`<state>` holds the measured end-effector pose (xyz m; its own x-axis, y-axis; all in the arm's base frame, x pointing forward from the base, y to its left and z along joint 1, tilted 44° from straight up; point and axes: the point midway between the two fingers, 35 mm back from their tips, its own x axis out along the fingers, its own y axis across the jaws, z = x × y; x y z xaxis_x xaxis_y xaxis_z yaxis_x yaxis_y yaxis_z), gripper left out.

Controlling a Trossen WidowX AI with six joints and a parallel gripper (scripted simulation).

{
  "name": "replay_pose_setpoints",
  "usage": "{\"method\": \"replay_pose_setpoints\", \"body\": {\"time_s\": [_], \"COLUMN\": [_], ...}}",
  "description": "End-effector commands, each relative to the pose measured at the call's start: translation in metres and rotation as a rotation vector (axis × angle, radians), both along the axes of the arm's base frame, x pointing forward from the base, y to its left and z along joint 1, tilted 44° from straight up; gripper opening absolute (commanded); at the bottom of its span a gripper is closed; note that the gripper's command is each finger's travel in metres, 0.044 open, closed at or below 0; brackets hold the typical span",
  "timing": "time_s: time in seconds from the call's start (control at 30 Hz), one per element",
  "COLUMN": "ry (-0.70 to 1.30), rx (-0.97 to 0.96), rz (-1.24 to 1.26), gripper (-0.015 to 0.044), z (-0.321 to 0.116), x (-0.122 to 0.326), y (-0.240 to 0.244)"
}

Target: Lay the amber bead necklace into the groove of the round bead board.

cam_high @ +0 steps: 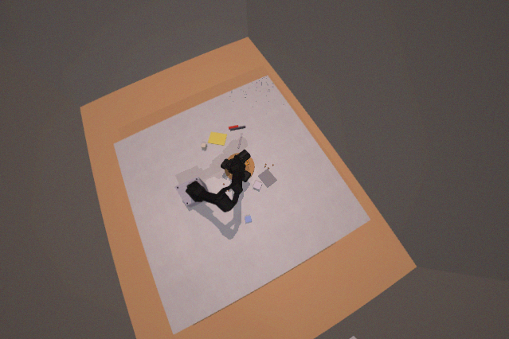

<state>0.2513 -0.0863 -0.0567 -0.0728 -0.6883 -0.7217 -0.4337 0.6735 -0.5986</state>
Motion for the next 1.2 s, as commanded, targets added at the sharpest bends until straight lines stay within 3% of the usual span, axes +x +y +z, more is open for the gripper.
{"method": "replay_pose_setpoints", "body": {"time_s": [0.0,0.53,1.07,1.17], "ry": [0.012,0.012,0.012,0.012], "rx": [-0.004,-0.005,-0.004,-0.004], "rz": [0.001,0.001,0.001,0.001], "gripper": [0.0000,0.0000,0.0420,0.0440], "z": [0.0028,-0.0029,0.0025,0.0022], "x": [-0.0041,-0.0049,-0.0041,-0.0032], "y": [-0.0039,-0.0095,-0.0042,-0.0042]}}
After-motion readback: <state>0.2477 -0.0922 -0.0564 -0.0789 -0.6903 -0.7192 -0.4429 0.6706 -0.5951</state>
